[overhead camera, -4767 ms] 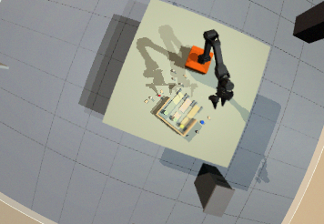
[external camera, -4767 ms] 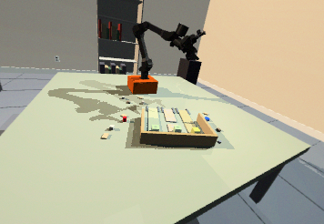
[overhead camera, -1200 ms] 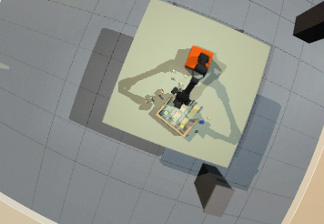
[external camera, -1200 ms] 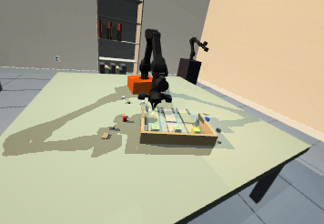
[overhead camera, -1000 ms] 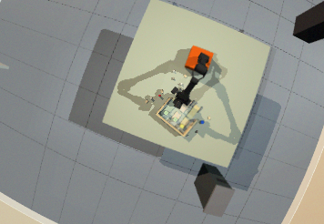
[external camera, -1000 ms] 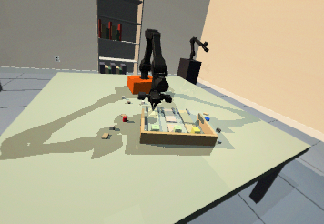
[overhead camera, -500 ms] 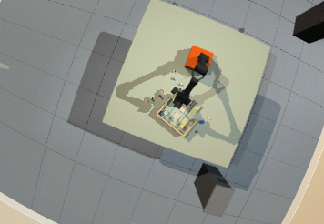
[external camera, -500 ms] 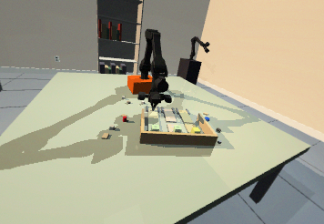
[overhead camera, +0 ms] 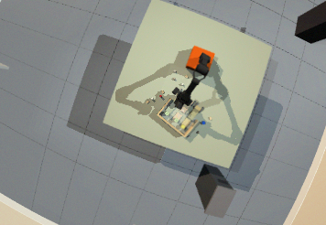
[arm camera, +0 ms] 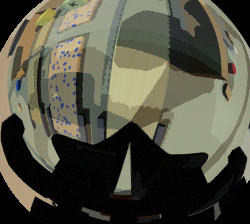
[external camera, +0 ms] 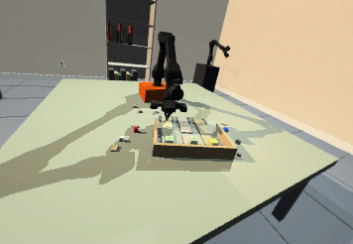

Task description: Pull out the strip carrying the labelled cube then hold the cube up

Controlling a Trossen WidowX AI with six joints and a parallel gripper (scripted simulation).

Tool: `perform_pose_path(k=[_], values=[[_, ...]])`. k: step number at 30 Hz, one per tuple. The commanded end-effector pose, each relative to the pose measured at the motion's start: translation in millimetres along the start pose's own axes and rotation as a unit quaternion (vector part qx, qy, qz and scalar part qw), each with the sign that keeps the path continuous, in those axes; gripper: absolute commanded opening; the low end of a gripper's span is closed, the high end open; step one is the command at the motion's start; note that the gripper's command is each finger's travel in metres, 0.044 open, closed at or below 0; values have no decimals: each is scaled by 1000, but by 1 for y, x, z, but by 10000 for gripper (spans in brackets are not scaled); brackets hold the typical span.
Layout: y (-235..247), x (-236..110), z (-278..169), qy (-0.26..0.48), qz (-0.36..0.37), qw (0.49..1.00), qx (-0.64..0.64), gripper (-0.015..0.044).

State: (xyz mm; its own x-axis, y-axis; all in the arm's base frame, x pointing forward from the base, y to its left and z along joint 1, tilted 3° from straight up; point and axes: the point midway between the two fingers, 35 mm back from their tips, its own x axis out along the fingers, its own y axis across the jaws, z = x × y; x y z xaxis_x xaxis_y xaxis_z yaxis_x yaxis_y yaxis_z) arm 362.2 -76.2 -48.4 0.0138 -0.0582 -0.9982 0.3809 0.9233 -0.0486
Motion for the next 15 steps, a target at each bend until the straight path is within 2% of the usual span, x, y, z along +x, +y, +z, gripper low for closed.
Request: perform_pose_path(k=[1, 15], values=[[0, 2, -1, 1, 2, 1000, 0, 0], [0, 3, -1, 1, 2, 1000, 0, 0]])
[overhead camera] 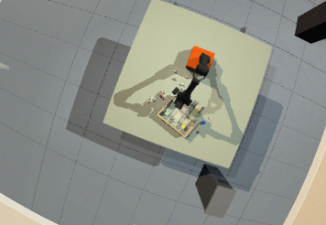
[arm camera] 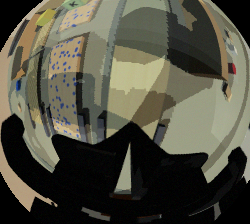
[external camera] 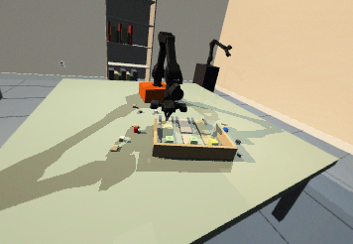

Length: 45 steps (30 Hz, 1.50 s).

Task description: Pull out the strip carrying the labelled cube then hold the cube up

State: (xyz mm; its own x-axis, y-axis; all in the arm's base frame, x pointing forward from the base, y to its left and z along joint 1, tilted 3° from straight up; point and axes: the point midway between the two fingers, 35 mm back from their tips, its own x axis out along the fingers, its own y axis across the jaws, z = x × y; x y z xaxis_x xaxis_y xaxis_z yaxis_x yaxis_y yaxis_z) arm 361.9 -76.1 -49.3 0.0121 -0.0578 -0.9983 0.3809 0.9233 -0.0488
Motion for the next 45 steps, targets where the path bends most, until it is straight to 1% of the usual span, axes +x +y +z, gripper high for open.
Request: perform_pose_path(k=[1, 8, 45], values=[[0, 2, -1, 0, 2, 1000, 0, 0], [0, 3, -3, 0, 2, 1000, 0, 0], [-1, 6, -59, 3, 2, 1000, 0, 0]])
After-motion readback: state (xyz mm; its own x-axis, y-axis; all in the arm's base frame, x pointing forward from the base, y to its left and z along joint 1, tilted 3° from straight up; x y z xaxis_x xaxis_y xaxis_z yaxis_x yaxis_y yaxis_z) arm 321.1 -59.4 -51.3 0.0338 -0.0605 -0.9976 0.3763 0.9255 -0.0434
